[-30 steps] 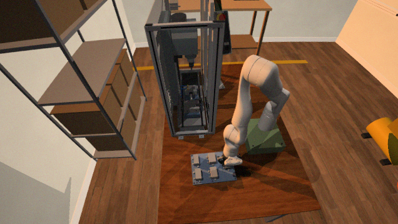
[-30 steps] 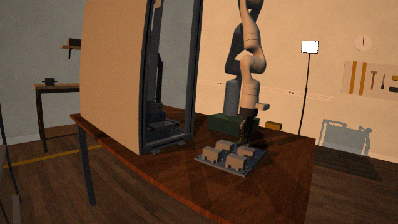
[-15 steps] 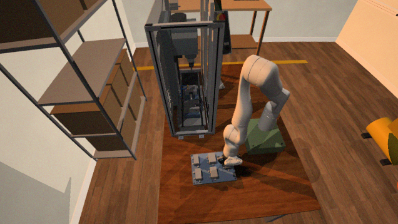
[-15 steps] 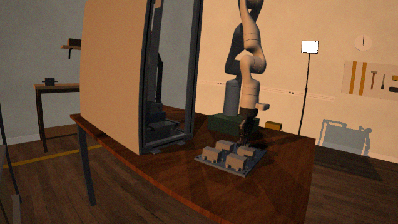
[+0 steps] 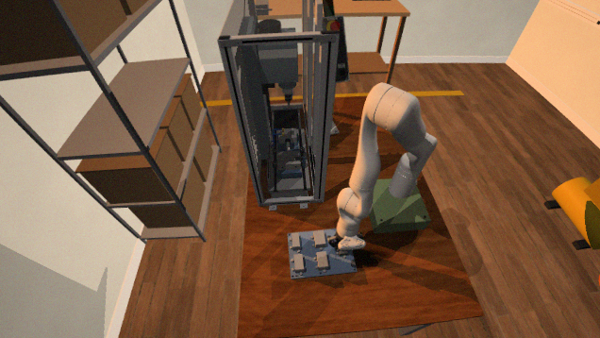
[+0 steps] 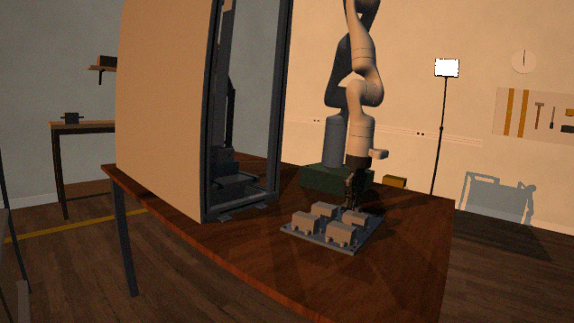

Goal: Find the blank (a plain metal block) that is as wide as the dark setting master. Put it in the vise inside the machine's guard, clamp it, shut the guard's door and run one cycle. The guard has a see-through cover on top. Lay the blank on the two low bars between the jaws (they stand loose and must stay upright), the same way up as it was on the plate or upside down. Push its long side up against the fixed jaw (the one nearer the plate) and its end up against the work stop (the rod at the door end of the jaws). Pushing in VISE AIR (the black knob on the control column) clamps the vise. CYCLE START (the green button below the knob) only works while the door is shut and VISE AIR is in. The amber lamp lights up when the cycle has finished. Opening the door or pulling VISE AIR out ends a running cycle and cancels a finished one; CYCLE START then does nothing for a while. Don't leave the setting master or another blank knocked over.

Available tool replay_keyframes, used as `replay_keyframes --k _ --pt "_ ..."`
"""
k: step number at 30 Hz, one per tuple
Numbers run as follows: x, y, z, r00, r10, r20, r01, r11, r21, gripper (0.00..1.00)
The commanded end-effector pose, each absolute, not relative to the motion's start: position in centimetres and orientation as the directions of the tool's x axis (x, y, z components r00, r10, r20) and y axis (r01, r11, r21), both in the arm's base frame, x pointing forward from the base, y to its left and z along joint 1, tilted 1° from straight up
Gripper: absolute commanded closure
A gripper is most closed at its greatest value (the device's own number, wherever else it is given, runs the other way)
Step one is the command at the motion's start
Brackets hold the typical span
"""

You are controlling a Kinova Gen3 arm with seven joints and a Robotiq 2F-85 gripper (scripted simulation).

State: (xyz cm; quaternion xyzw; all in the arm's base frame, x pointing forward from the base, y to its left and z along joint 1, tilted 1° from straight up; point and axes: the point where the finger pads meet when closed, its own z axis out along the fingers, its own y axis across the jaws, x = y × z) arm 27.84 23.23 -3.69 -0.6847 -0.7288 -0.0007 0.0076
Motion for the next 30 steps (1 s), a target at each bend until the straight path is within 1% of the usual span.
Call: replay_keyframes --k 1,15,16,30 --pt "27.88 23.26 -3.66 -0.062 0.998 0.013 0.998 0.062 -0.008 0.90" --pt "27.88 23.26 -3.68 -0.062 0.998 0.013 0.998 0.062 -0.008 0.90" --pt "27.88 23.26 -3.68 -0.062 0.998 0.013 0.998 0.062 -0.008 0.00" --pt "27.88 23.26 -3.68 -0.062 0.998 0.013 0.998 0.062 -0.008 0.00"
